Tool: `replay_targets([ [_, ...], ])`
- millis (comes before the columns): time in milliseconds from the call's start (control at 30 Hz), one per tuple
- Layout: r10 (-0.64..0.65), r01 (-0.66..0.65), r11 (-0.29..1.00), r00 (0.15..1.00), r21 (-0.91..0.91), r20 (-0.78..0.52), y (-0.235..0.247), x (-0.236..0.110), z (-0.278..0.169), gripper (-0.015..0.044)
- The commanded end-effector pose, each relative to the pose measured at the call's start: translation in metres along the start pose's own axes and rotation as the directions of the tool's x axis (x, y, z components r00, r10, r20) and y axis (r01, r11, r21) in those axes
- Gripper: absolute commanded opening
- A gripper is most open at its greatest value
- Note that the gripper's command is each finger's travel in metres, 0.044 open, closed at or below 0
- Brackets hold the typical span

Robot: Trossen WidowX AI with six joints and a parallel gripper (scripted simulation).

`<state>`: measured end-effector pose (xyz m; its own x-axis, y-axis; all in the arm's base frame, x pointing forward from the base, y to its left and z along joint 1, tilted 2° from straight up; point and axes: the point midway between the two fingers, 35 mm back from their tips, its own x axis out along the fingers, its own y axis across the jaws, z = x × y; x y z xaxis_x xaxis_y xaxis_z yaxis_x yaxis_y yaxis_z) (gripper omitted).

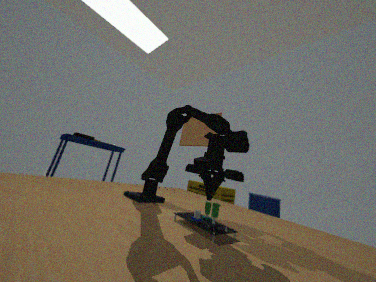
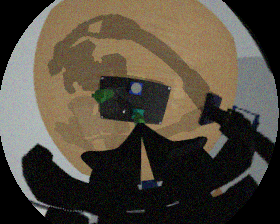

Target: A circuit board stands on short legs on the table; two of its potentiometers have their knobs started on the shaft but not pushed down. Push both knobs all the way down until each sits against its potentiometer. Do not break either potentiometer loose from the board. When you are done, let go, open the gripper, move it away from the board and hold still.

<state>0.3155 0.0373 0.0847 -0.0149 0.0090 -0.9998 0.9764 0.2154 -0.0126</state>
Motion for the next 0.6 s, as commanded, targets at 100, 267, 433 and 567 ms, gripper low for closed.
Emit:
replay_targets([
  [100, 0.001, -0.001, 1.0, 1.0, -0.006, -0.003, 0.0003, 0.0017, -0.0006, 0.0],
  [267, 0.001, -0.001, 1.0, 1.0, -0.006, -0.003, 0.0003, 0.003, -0.0006, 0.0],
  [433, 0.001, -0.001, 1.0, 1.0, -0.006, -0.003, 0.0003, 0.0044, -0.0006, 0.0],
  [567, 0.001, -0.001, 1.0, 1.0, -0.006, -0.003, 0.0003, 0.0054, -0.0006, 0.0],
])
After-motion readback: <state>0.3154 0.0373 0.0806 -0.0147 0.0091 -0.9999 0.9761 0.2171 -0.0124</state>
